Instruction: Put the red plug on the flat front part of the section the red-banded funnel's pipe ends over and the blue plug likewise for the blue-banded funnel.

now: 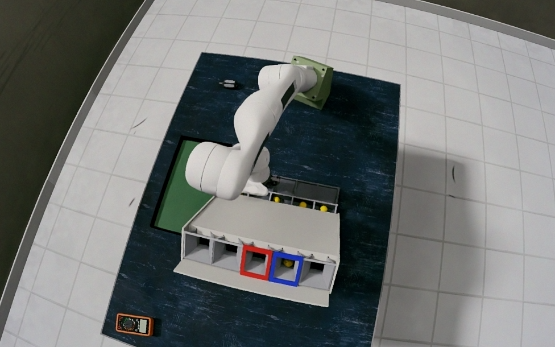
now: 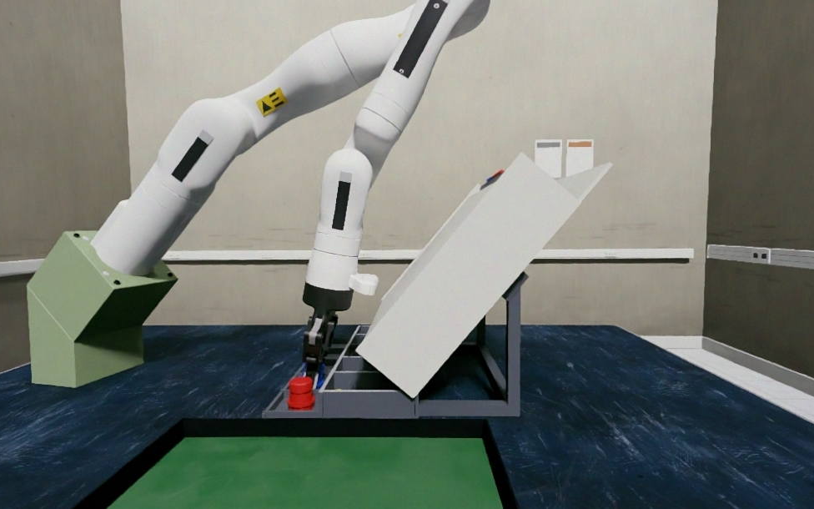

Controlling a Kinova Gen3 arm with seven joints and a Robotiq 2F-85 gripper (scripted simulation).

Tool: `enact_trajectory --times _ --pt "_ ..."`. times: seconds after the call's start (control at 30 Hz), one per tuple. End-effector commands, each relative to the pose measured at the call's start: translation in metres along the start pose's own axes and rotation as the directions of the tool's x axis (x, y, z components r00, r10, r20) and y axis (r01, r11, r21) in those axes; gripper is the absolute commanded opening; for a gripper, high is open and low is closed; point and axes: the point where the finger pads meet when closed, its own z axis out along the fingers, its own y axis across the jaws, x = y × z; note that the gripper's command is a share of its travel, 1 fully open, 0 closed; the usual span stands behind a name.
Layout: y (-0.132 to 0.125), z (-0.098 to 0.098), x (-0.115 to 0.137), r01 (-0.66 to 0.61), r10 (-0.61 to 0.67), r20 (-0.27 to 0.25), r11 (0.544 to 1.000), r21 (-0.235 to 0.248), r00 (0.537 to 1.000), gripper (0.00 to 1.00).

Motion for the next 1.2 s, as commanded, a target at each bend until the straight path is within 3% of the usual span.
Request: enact_trajectory --times 0.0,0.07,0.1,1.17 --pt "-0.0016 0.0009 -0.0016 0.001 -0.004 -0.196 1.0 -0.016 0.981 0.0" --pt "-0.0016 0.0009 -0.0016 0.001 -0.004 -0.196 1.0 -0.016 0.981 0.0" --pt "-0.0001 -0.0002 0.0001 0.0 0.0 -0.001 1.0 0.001 1.0 0.42" --pt "0.0 -0.0003 -0.0002 0.0 0.0 0.0 1.0 0.0 1.0 0.42"
